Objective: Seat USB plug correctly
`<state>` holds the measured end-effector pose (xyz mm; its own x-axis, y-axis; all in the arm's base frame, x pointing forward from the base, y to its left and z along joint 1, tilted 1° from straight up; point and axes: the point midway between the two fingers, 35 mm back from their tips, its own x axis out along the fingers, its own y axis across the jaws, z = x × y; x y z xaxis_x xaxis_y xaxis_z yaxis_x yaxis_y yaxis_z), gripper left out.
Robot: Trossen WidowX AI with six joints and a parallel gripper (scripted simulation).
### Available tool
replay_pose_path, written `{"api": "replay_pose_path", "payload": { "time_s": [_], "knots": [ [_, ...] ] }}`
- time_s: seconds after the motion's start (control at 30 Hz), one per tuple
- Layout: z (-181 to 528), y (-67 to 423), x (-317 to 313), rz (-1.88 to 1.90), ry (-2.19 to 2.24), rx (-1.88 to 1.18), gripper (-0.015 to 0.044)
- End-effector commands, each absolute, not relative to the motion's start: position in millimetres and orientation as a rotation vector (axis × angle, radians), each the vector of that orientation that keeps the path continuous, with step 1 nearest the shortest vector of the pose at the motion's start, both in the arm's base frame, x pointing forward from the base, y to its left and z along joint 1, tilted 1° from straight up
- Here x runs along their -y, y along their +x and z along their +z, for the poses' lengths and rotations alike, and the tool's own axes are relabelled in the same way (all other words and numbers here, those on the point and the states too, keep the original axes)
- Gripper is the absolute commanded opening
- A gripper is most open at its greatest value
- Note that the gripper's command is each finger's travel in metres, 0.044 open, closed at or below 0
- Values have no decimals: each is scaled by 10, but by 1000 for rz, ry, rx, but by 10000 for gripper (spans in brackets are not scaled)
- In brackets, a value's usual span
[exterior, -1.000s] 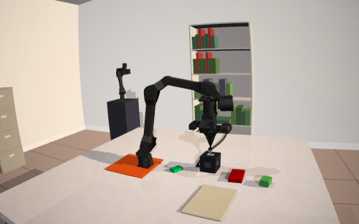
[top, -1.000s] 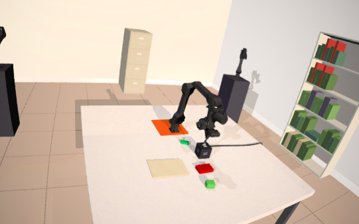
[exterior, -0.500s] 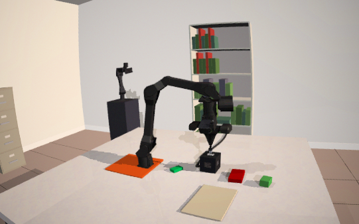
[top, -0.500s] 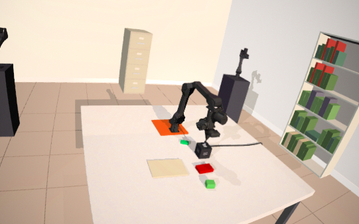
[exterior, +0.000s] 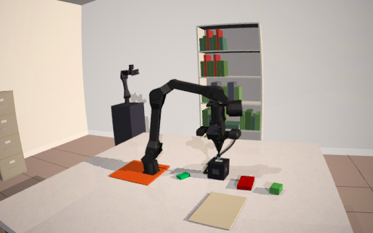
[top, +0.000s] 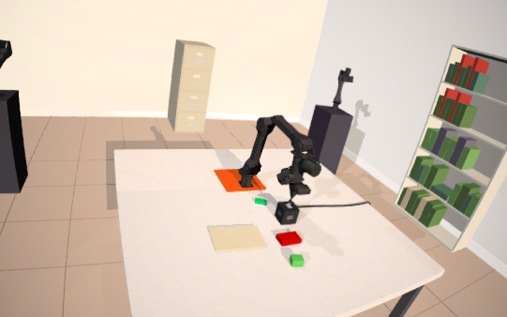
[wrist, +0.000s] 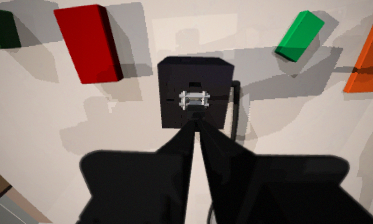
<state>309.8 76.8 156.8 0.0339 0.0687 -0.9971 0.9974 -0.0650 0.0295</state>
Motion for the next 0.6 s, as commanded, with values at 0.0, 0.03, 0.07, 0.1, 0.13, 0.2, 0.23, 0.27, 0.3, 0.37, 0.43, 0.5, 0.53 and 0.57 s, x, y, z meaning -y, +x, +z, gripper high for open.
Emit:
{"api": "replay_pose_path", "payload": {
  "time_s": [0.0, 0.03, 0.07, 0.1, 0.13, 0.2, 0.23, 0.27, 0.3, 0.37, 0.43, 0.5, 0.53, 0.57],
  "knots": [
    [1567, 3100, -773, -1190, 1323, -1210, 0],
    [1566, 3100, -773, -1190, 1323, -1210, 0],
    [1565, 3100, -773, -1190, 1323, -1210, 0],
    [1564, 3100, -773, -1190, 1323, -1210, 0],
    [1562, 3100, -773, -1190, 1323, -1210, 0],
    [1560, 3100, -773, -1190, 1323, -1210, 0],
    [1559, 3100, -773, -1190, 1323, -1210, 0],
    [1558, 3100, -773, -1190, 1323, -1210, 0],
    [1556, 3100, -773, -1190, 1323, -1210, 0],
    [1554, 3101, -773, -1190, 1323, -1210, 0],
    [1552, 3101, -773, -1190, 1323, -1210, 0],
    [1549, 3101, -773, -1190, 1323, -1210, 0],
    [1548, 3101, -773, -1190, 1323, -1210, 0],
    [1547, 3101, -773, -1190, 1323, -1210, 0]
  ]
}}
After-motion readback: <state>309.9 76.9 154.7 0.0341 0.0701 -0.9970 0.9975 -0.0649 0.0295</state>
